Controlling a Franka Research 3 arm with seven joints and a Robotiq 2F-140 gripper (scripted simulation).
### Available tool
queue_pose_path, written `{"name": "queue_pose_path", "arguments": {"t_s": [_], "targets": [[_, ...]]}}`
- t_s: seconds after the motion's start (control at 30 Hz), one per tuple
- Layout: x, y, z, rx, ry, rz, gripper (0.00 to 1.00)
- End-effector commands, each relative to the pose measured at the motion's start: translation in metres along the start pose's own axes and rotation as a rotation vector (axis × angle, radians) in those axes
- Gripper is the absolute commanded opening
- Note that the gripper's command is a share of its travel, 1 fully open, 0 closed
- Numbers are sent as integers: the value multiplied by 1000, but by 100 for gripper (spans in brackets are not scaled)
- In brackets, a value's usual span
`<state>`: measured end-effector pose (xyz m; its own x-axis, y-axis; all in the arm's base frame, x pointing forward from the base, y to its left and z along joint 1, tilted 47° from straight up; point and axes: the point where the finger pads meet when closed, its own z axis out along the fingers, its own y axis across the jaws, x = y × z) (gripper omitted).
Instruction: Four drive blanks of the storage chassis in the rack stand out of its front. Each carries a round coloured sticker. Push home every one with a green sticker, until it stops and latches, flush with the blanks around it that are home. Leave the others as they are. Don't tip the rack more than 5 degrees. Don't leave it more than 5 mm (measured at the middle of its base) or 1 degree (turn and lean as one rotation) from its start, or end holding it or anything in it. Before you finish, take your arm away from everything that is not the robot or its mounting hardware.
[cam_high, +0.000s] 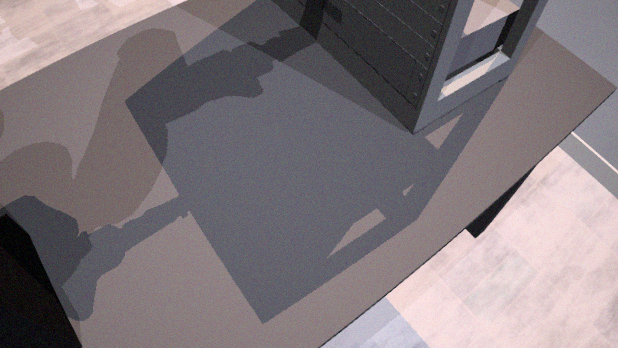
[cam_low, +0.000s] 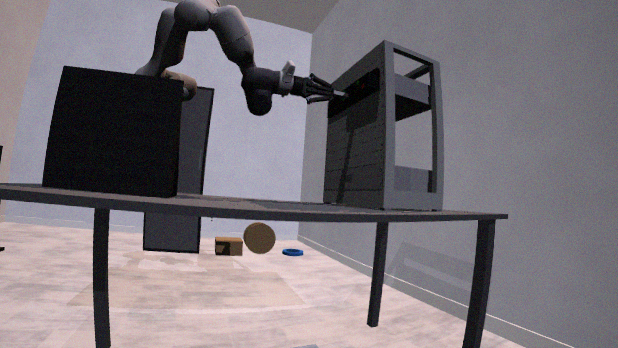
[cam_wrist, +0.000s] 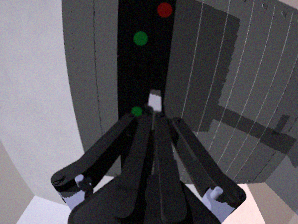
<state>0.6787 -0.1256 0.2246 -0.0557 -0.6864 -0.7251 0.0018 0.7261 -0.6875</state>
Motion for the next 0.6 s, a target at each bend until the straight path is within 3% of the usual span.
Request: {"name": "queue_pose_path", "arguments": {"t_s": [0.0, 0.57], "targets": [[-1, 1, 2, -5, -2, 7, 0], [-2, 3, 12, -5, -2, 7, 0]]}}
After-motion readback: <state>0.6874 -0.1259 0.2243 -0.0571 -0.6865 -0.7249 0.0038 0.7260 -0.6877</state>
